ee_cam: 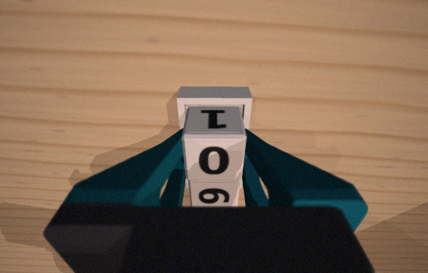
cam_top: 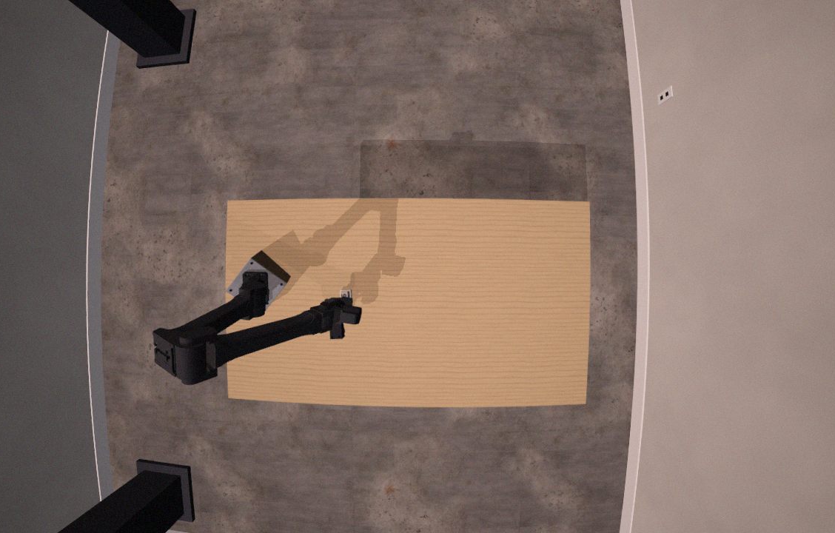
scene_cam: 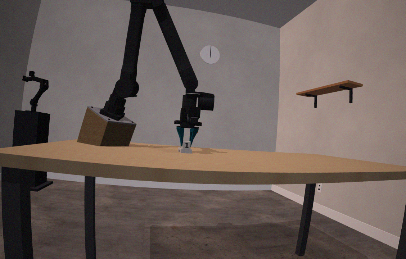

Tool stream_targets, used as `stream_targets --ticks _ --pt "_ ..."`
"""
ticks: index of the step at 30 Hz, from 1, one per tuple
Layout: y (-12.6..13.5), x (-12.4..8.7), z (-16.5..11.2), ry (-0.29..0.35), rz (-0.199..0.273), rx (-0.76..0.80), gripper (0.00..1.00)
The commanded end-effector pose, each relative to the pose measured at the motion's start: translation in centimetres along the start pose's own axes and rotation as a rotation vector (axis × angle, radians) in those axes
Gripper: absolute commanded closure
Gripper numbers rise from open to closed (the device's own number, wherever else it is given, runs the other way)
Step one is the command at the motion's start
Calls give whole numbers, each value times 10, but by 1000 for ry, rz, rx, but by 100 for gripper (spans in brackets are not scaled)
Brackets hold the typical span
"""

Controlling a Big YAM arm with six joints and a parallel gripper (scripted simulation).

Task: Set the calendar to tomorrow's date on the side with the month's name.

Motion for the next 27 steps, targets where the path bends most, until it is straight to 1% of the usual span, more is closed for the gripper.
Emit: stream_targets --ticks 1,4,7,10,13,14,15,27 --pt "1 4 3 -4 4 -6 73" --pt "1 5 2 -2 3 -9 73" --pt "3 4 4 -6 13 -5 73" --pt "1 6 2 -3 2 -9 73" --pt "1 7 2 -2 1 -10 73" --pt "3 2 3 -7 18 -6 73" --pt "3 3 4 -7 19 -5 73" --pt "3 3 4 -6 15 -6 73"
Point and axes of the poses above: the point where the finger pads meet when closed, its own x axis out along the fingers, its own y axis across the jaws, z = x × y, the point moved 7 cm from there along -x, back along the fingers, and after that the axes turned 1 degree about -x, right-handed, at the moved point
